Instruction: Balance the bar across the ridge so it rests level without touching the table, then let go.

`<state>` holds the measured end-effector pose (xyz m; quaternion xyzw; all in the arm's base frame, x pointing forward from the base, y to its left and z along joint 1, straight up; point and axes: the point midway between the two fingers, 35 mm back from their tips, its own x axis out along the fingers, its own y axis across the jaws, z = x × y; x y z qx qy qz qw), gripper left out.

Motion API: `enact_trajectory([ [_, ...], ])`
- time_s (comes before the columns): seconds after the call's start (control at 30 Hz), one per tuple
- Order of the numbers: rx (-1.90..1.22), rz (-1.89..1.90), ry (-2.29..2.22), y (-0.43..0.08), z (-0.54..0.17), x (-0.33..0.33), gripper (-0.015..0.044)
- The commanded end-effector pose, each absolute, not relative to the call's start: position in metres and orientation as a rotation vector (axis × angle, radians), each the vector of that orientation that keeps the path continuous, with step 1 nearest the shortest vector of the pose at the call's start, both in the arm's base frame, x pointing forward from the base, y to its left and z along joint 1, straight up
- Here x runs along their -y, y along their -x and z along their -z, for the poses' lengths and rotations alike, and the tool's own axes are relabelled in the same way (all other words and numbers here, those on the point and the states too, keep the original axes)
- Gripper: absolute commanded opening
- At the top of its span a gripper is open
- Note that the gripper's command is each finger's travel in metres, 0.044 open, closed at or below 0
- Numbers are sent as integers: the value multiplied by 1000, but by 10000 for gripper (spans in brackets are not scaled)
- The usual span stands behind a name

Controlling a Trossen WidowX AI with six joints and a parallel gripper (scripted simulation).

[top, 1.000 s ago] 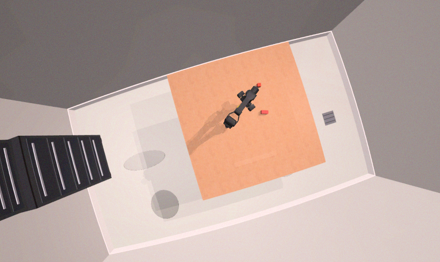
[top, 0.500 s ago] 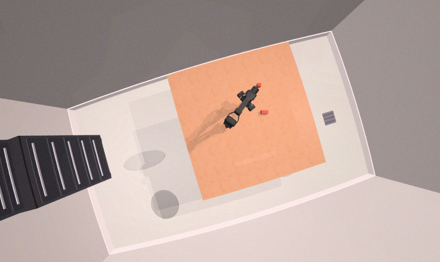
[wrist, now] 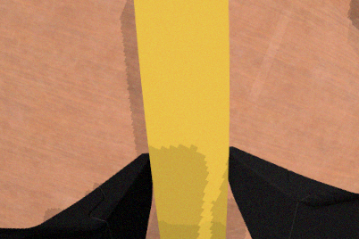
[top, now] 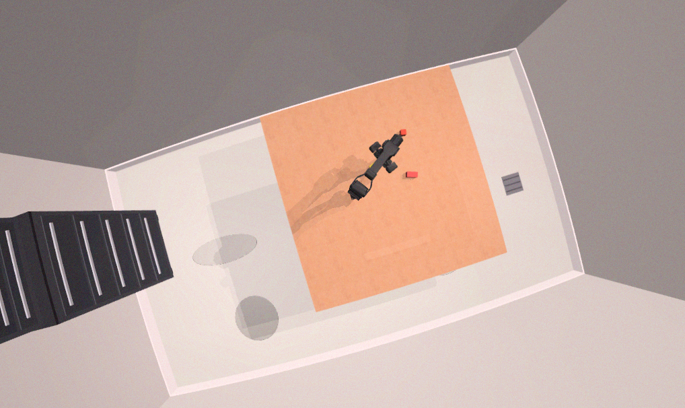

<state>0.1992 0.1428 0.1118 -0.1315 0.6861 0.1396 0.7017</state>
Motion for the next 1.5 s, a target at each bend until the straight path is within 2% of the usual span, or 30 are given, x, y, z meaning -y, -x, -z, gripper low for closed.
enact_trajectory([
  [0.0,-1527,-311,293,-199,-112,-143,170],
  [0.9,-1527,-311,293,-199,-112,-143,185],
  [1.23,-1527,-311,293,-199,-112,-143,440],
  [1.37,-1527,-311,293,-200,-119,-143,440],
  [1.47,-1527,-311,292,-202,-151,-145,440],
])
